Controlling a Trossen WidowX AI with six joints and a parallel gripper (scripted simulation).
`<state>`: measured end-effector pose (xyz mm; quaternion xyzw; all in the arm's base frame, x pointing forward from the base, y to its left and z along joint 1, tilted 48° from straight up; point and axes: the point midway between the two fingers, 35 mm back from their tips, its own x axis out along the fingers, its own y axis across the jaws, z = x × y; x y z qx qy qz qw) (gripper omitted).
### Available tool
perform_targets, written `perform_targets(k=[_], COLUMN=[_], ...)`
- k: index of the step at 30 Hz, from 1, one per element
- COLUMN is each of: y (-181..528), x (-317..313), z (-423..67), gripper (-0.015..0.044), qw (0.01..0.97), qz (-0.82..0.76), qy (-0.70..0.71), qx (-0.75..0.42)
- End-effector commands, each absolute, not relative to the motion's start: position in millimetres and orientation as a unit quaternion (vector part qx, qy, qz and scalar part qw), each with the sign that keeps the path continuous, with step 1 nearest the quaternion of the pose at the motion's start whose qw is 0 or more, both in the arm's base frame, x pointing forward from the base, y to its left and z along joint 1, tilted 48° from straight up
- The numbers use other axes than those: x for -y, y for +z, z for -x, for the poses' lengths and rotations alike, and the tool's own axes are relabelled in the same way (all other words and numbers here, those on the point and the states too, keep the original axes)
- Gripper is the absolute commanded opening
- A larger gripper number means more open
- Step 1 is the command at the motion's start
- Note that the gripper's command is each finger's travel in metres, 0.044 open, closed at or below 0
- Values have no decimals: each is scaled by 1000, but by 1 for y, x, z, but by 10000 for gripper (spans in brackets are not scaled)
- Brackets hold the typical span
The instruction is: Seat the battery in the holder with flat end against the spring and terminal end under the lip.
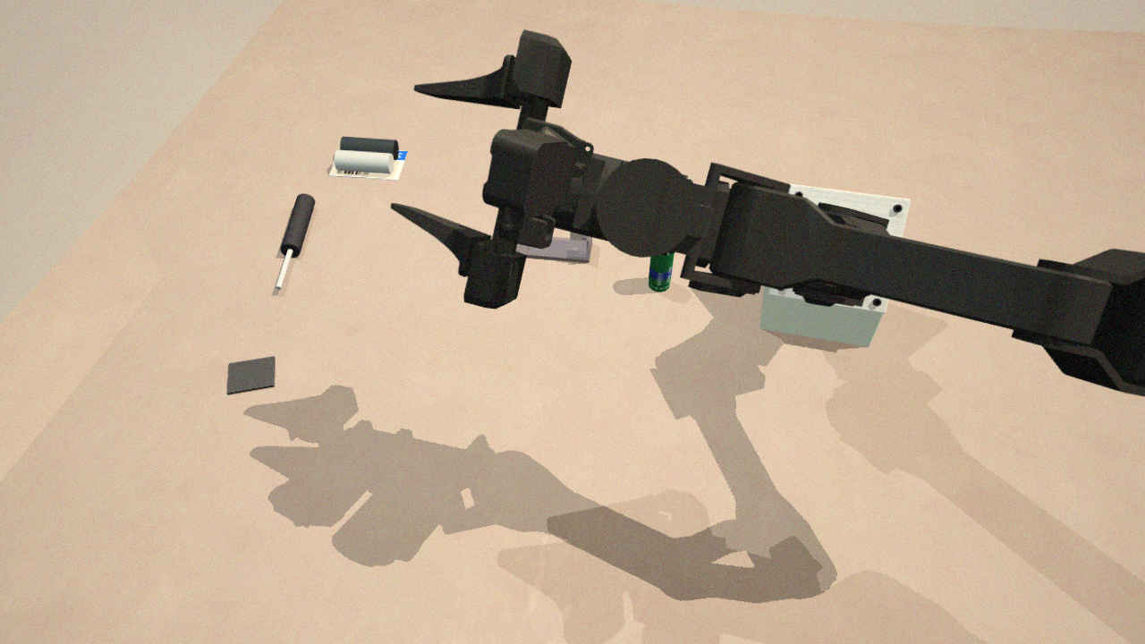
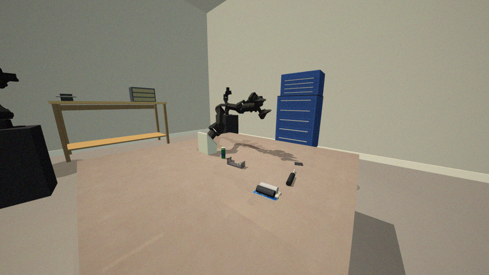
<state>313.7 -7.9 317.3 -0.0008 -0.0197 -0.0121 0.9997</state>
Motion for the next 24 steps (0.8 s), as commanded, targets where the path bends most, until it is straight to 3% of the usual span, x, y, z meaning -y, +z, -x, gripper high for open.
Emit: perform_targets(k=[1,8,15,20,24], y=[313,170,68,56,65], x=[9,38,42,21,15], z=[-315,-321,-249,-187,-174], gripper=[374,190,6,0,0], qw=[1000,949,811,683,644], qz=[5,71,-14,-187,-254], qy=[-12,37,169,288,321], qx=[10,-305,-560,-644,-646])
